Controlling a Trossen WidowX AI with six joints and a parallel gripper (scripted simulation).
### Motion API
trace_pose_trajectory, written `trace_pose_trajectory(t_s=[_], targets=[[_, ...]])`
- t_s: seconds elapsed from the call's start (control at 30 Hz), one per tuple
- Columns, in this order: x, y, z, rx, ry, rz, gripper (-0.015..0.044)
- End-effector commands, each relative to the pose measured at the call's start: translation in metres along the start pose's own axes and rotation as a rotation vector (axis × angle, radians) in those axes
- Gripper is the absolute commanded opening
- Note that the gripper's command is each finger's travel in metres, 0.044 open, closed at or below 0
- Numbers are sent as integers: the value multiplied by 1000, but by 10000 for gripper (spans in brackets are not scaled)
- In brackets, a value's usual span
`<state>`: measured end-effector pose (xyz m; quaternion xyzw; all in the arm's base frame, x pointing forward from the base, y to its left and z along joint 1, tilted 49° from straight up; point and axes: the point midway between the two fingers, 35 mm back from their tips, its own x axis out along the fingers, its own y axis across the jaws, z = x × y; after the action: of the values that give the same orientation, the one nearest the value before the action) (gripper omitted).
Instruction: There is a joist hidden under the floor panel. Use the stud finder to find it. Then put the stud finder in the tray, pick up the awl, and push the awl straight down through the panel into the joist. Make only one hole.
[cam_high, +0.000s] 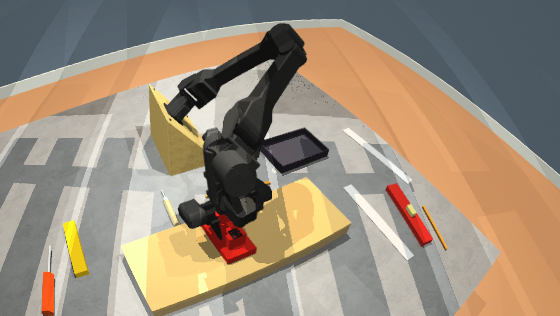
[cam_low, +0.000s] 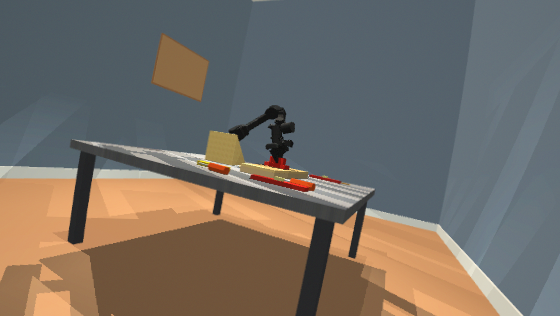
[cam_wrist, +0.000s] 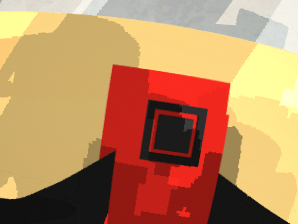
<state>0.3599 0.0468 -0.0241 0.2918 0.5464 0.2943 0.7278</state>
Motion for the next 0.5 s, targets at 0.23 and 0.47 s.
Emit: trace_pose_trajectory(t_s=[0.23,0.47], targets=[[1,25,0,-2,1,5,0],[1,39,0,-2,1,5,0]])
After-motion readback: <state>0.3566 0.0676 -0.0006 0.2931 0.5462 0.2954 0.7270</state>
